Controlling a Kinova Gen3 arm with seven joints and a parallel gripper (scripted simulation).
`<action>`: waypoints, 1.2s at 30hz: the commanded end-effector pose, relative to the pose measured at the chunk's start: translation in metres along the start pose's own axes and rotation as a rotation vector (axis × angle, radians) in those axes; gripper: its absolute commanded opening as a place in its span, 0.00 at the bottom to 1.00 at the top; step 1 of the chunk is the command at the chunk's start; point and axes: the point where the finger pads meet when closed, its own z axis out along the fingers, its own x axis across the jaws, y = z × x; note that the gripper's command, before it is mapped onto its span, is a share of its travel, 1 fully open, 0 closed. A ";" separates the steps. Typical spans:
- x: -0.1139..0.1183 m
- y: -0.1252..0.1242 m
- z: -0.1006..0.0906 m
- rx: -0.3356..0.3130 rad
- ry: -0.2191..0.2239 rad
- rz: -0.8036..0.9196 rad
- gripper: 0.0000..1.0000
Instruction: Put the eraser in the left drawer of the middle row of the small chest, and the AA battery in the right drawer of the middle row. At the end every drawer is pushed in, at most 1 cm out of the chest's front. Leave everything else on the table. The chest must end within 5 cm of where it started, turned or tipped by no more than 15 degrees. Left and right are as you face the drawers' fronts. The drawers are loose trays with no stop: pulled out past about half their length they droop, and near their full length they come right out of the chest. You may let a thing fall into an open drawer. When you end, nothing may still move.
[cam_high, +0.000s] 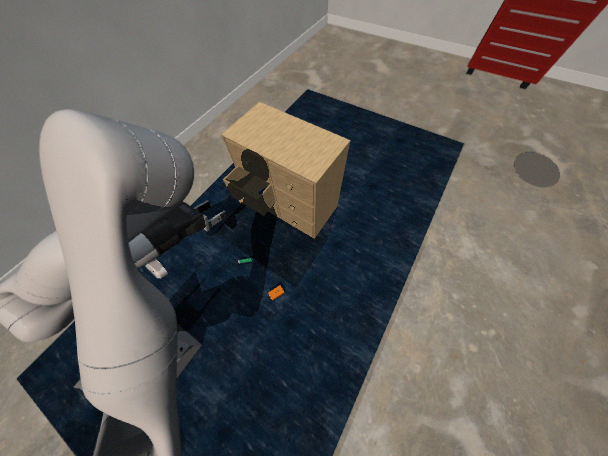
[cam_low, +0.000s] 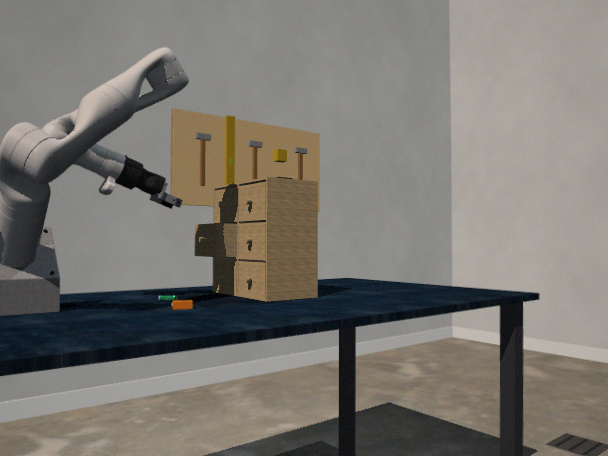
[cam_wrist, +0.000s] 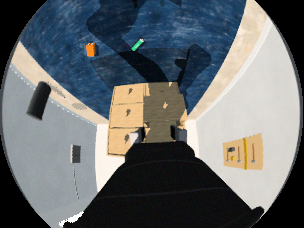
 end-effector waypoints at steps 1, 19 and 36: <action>0.000 0.001 0.000 0.004 -0.001 0.003 1.00; -0.001 0.004 0.000 0.116 0.003 0.003 1.00; 0.000 0.009 -0.002 0.275 0.001 0.003 1.00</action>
